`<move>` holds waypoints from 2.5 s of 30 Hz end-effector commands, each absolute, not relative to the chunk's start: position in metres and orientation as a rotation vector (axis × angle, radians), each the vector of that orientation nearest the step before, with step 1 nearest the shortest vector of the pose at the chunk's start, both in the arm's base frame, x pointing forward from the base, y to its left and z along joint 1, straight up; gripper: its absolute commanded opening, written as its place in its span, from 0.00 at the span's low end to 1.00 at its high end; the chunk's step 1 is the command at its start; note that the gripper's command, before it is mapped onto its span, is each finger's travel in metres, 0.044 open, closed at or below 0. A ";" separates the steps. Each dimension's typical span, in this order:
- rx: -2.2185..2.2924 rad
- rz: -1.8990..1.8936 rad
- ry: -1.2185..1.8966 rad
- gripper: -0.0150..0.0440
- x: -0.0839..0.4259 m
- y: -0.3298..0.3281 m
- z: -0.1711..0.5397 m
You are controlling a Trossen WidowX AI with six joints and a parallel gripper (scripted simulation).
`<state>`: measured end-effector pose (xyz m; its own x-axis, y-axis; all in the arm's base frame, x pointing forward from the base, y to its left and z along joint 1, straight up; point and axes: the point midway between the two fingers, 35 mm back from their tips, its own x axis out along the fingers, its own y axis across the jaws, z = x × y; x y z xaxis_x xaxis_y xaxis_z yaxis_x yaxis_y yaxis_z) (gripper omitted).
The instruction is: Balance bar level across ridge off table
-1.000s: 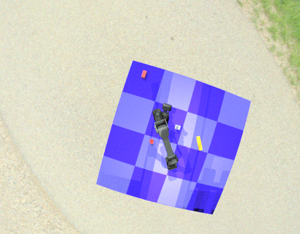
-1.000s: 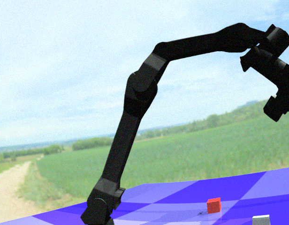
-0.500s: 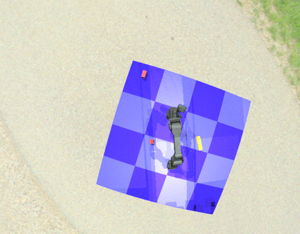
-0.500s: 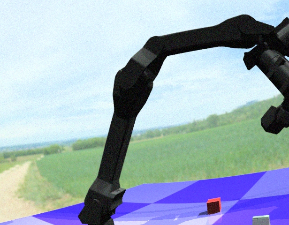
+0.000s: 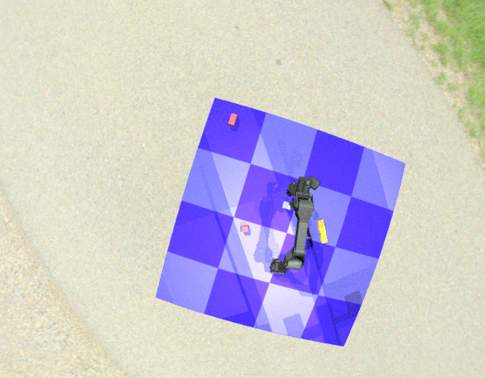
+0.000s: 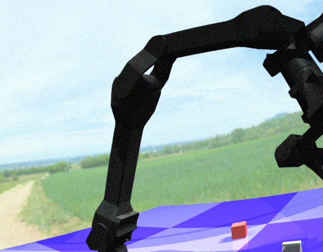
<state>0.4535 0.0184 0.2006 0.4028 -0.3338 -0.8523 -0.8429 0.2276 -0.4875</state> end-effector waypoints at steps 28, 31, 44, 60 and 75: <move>-0.822 0.446 1.434 0.79 0.373 -0.129 0.150; -0.769 0.441 1.450 0.79 0.363 -0.140 0.145; -0.527 0.411 1.497 0.79 0.314 -0.181 0.128; -0.441 0.397 1.505 0.79 0.297 -0.193 0.079; -0.441 0.397 1.505 0.79 0.298 -0.194 0.062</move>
